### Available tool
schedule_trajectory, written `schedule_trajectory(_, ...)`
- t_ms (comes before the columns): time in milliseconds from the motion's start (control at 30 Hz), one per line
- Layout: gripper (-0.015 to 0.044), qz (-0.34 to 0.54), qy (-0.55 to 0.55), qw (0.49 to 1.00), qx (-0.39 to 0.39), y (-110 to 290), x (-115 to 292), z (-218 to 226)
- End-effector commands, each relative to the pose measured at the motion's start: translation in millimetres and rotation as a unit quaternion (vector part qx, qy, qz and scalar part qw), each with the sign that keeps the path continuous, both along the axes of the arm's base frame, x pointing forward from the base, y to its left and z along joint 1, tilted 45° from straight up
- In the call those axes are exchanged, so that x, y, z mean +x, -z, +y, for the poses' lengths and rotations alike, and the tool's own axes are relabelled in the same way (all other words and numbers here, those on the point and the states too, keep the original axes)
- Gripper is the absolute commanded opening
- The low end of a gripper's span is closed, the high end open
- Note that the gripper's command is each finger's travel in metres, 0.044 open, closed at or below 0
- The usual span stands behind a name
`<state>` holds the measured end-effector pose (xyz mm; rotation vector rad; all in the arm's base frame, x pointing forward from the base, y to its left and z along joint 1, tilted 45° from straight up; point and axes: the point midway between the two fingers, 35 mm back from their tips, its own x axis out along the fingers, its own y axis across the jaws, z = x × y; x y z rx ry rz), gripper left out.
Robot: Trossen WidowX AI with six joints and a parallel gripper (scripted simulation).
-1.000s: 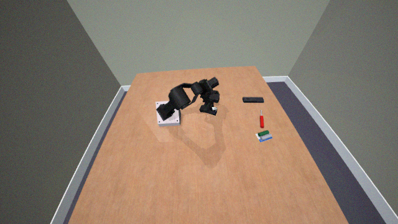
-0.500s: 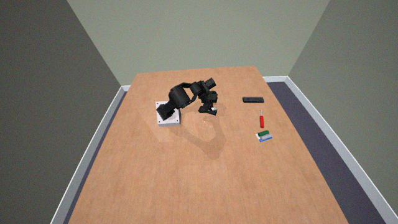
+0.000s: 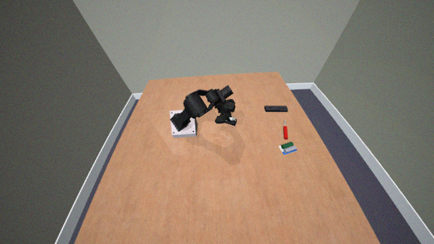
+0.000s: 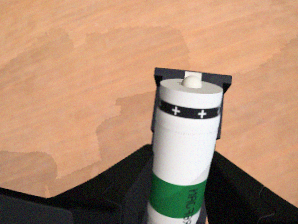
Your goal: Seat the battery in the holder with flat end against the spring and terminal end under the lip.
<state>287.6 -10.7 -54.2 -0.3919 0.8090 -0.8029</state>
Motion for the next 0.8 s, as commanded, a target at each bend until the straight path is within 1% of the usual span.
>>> schedule_trajectory(0, 0.0076, 0.000, -0.001, 1.000, -0.002, 3, -6, 0)
schedule_trajectory(433, 0.0076, 0.001, -0.006, 1.000, 0.005, 7, -17, 5)
schedule_trajectory(767, 0.0076, 0.007, -0.002, 1.000, 0.014, 8, -17, 4)
